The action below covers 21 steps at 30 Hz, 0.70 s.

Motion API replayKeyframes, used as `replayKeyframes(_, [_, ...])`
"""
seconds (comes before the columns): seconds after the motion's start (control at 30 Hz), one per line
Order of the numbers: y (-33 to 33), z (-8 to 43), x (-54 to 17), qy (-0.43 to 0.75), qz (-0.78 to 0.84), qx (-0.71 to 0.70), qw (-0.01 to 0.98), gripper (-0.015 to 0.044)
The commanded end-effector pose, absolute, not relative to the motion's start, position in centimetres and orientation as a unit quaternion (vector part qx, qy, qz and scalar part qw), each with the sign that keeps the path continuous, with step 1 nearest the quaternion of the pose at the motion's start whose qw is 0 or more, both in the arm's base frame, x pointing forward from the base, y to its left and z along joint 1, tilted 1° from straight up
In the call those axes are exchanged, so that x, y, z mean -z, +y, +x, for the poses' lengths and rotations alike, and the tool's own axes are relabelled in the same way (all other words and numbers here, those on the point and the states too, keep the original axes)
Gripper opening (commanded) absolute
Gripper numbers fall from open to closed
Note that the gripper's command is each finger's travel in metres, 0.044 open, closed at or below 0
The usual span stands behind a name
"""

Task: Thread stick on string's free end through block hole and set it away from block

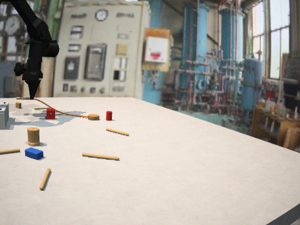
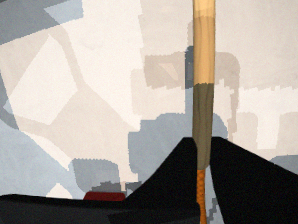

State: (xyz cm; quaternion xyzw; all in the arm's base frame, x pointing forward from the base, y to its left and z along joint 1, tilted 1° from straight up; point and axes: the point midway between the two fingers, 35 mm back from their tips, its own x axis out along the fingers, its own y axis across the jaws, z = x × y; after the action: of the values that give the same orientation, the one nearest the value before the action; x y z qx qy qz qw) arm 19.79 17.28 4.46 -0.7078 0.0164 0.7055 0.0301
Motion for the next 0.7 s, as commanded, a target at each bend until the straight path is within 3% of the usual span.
replayKeyframes(0.0, [17.4, 20.2, -4.6, 0.06, -0.707, -0.701, 0.071, 0.0])
replayKeyframes(0.67, [18.5, 22.1, -5.0, 0.299, -0.638, -0.636, 0.314, 0.0])
